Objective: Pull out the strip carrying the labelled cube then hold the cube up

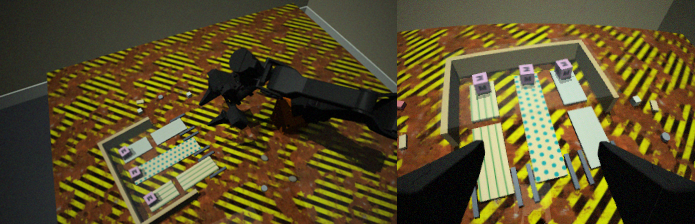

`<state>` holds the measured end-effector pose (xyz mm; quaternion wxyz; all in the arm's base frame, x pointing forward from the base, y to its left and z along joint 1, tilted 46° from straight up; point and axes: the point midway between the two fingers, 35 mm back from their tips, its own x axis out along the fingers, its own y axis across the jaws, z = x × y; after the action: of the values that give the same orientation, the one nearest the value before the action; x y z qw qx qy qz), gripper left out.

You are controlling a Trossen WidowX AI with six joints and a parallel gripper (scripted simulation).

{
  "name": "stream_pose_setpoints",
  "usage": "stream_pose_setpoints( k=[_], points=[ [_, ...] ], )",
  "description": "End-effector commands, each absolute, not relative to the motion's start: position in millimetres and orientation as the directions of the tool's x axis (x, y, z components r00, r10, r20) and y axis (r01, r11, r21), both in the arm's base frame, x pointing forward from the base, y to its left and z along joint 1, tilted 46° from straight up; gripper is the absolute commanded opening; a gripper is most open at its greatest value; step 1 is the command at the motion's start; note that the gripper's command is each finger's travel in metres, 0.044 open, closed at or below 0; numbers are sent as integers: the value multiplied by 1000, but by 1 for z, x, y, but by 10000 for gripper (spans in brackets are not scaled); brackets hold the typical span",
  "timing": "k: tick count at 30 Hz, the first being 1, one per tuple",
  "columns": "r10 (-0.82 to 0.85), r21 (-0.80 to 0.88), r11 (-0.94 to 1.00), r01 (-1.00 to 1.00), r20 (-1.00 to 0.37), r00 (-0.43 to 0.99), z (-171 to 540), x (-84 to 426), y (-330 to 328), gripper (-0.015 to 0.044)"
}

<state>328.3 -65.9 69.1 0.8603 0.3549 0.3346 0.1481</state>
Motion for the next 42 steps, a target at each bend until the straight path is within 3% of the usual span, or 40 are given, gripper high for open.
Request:
stream_pose_setpoints(
  k=[1, 11, 21, 42],
  points=[
    [528, 687, 726, -28, -531, 662, 57, 345, -64, 269],
    [661, 654, 744, -135, -691, 293, 13, 383, -32, 6],
    [710, 705, 662, -255, -698, -89, -15, 389, 7, 0],
    [710, 706, 660, -256, -698, -94, -34, 389, 25, 0]
  ],
)
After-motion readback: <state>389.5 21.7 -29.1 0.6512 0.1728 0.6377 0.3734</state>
